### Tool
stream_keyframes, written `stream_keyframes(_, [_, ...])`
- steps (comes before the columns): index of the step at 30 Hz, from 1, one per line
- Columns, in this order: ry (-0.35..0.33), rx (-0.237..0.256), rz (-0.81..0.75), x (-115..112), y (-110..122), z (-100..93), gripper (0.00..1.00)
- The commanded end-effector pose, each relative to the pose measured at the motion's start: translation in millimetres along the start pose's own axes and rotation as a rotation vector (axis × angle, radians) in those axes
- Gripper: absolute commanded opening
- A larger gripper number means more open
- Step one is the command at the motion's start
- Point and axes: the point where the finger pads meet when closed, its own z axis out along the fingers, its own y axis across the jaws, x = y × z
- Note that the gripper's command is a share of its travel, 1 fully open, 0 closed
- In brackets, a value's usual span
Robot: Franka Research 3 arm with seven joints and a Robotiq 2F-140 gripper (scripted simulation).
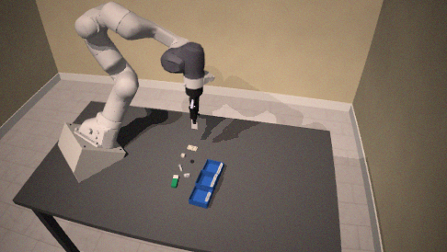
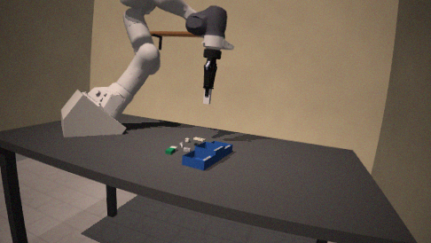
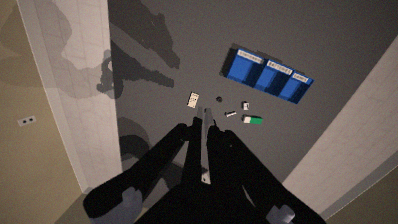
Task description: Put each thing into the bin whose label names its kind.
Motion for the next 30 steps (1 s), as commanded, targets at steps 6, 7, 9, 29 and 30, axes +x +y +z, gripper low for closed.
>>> stream_keyframes(6, [0.015, -0.004, -0.001, -4, 50, -4.6, 0.05])
stream_keyframes(7, [0.015, -0.004, -0.001, -4, 50, -4.6, 0.05])
stream_keyframes(9, [0.035, -0.005, 0.065, -9, 66, -6.6, 0.05])
stream_keyframes(29, [0.035, -0.004, 0.115, -16, 107, -6.9, 0.05])
stream_keyframes(30, [0.035, -0.003, 0.165, -13, 113, -3.0, 0.05])
